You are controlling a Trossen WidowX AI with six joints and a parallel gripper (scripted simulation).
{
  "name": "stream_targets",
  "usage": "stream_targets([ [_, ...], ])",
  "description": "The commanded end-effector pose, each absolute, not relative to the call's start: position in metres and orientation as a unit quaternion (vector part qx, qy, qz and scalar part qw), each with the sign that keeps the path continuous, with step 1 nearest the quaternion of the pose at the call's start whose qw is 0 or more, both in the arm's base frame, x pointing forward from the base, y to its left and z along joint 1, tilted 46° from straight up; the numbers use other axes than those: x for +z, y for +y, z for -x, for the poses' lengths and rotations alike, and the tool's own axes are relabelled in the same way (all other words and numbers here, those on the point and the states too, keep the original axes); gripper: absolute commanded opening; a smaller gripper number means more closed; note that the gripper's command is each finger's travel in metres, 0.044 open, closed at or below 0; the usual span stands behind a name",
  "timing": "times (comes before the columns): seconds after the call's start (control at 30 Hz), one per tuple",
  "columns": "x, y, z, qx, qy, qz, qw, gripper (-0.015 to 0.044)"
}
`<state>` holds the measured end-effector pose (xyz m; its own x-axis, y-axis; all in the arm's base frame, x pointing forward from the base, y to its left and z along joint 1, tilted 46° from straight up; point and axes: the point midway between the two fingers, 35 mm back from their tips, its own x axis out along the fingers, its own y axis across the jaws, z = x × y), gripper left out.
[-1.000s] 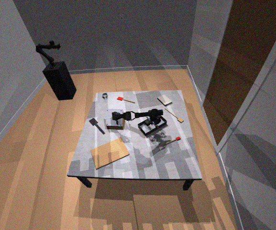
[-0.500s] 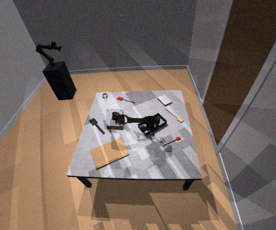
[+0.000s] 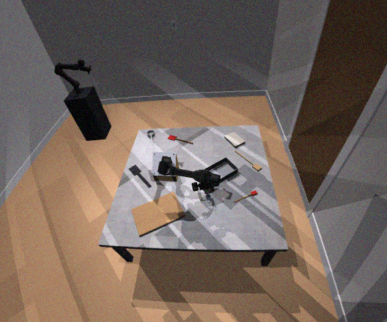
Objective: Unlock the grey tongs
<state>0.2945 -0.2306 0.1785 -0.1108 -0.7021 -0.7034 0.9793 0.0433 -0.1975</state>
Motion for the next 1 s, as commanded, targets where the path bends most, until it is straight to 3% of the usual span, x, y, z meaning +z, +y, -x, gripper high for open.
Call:
stream_targets([
  [0.0,0.192,-0.236,-0.277,-0.669,0.33,-0.213,0.631,-0.015],
  [0.97,0.233,-0.278,-0.167,-0.706,0.267,-0.309,0.579,-0.015],
])
